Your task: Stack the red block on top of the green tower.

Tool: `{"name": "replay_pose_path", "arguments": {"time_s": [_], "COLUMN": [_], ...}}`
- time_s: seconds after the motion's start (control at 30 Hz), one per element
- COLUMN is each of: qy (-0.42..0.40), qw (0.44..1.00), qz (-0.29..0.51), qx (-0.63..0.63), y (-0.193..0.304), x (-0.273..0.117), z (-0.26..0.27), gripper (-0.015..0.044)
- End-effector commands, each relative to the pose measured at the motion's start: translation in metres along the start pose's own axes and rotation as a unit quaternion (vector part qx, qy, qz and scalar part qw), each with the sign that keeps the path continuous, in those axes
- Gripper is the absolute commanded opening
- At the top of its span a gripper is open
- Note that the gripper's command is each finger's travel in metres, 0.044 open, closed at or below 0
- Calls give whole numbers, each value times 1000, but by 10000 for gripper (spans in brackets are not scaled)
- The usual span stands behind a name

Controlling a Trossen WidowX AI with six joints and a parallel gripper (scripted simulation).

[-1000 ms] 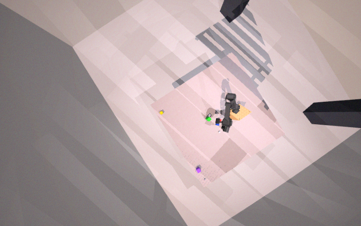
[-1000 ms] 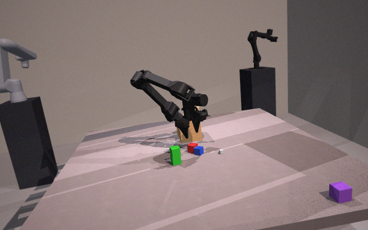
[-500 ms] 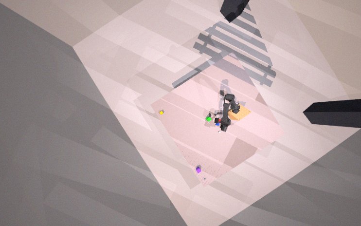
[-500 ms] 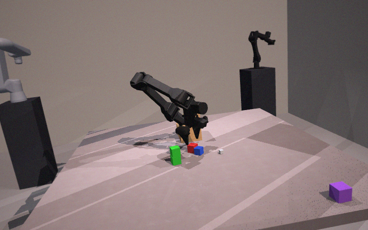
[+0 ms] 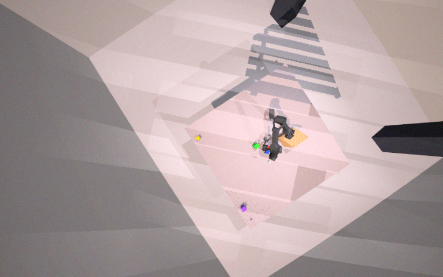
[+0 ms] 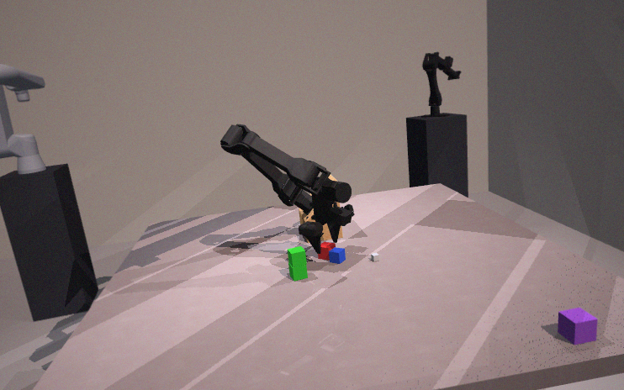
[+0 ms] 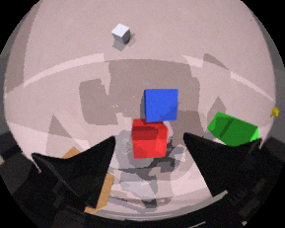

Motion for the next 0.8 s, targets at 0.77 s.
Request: {"name": "replay_pose_path", "arguments": {"time_s": [0.77], "qy": [2], "qw": [1000], "qz": [5], "qx": [-4], "y": [4], "x": [24], "z": [2], "gripper": [440]}}
Point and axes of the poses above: the point midway between the two fingers, 35 mm back from their tips, its own x axis out along the fingers, its own z axis across the jaws, y = z × x, the point moved 7 cm from there along -x, back along the fingers, and after that the axes turned 4 degrees about x, right-handed, at the moved point
